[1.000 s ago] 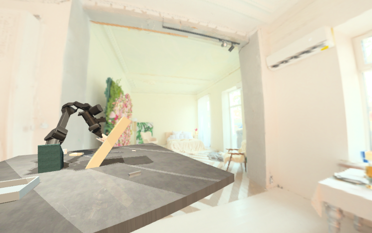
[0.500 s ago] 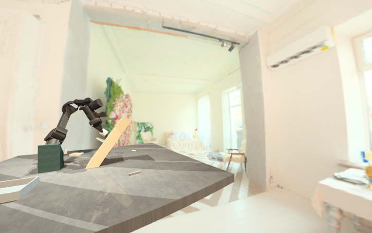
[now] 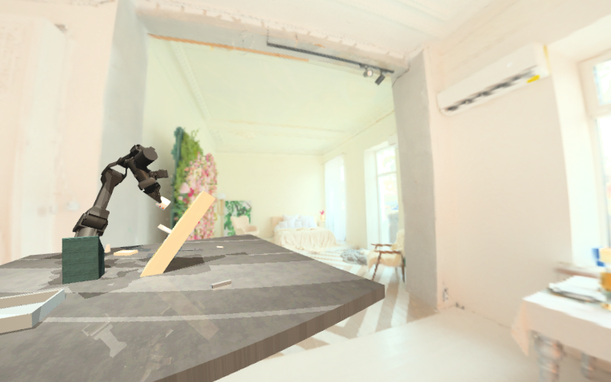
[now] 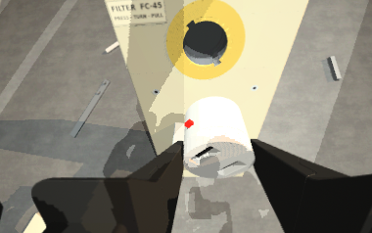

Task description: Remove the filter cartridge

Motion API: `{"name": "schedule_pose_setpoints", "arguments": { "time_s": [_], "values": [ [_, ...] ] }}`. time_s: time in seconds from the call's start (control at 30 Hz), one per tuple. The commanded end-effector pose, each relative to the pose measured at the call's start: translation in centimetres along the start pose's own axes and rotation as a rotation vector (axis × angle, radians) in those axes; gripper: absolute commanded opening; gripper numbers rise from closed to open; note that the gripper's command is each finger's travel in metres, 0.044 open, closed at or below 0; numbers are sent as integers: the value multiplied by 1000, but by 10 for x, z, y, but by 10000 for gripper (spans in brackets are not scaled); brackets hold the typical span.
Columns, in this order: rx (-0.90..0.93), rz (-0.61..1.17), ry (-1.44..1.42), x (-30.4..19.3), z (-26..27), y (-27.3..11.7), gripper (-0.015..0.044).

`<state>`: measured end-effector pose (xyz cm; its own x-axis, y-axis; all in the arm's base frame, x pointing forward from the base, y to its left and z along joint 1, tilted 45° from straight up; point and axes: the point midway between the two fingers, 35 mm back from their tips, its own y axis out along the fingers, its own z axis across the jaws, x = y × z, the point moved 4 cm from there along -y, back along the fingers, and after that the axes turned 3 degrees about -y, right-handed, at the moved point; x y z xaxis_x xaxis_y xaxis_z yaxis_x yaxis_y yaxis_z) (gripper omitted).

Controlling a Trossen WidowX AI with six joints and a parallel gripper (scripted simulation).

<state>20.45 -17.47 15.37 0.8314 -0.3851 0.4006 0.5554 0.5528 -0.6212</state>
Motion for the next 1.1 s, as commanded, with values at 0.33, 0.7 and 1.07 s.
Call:
{"name": "schedule_pose_setpoints", "arguments": {
  "time_s": [0.33,0.7,1.07],
  "values": [
    [-2,1,-4,-2,-65,4,0],
    [-73,33,138,-18,-97,1,0],
    [-329,71,565,-67,-163,-23,0]
  ]
}}
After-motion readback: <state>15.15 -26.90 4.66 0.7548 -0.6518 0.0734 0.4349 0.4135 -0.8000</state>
